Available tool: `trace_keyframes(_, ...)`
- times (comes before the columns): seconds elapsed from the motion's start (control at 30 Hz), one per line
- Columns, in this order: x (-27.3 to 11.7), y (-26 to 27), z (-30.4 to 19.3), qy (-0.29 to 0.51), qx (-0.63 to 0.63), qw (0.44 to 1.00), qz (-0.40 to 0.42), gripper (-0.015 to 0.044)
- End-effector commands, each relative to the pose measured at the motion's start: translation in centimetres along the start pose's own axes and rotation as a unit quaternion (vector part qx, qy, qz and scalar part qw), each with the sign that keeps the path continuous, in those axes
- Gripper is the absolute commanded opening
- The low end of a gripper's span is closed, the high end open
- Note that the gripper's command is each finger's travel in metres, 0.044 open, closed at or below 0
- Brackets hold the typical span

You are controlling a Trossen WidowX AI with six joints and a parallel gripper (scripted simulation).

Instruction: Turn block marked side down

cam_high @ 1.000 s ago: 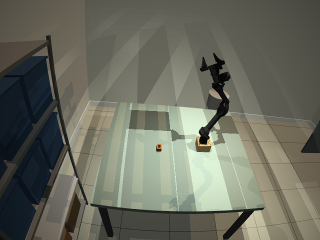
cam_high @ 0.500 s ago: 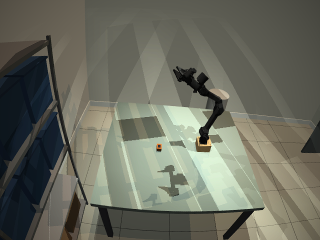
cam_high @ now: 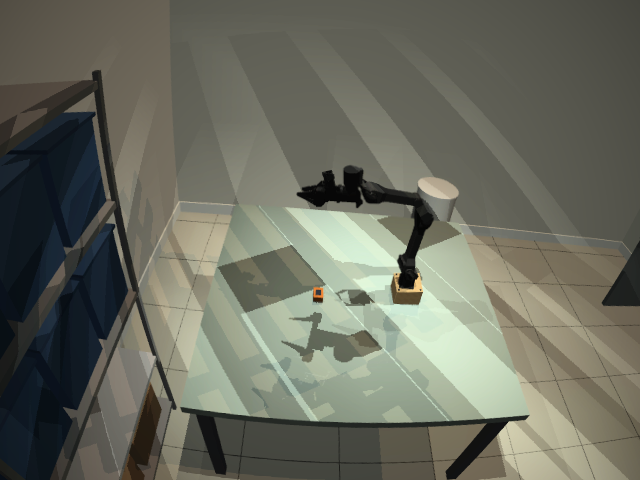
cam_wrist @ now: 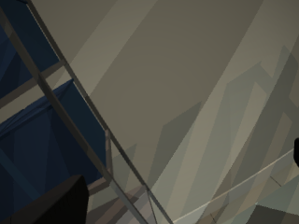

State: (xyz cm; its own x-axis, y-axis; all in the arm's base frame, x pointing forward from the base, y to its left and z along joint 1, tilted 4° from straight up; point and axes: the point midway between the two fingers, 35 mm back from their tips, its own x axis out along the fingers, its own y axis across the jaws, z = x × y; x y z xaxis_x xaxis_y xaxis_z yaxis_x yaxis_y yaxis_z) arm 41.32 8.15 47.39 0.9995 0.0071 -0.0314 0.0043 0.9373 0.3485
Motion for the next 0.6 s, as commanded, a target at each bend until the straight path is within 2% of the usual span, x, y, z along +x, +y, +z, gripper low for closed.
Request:
trace_keyframes(0.0, 2.5, -1.3, -5.9, 0.093, -0.045, 0.995, -0.016, 0.044)
trace_keyframes(0.3, 4.5, -5.9, -20.1, 0.329, -0.131, 0.934, -0.044, 0.044)
trace_keyframes(0.57, 1.2, -10.8, -31.9, 0.55, -0.169, 0.816, -0.054, 0.044)
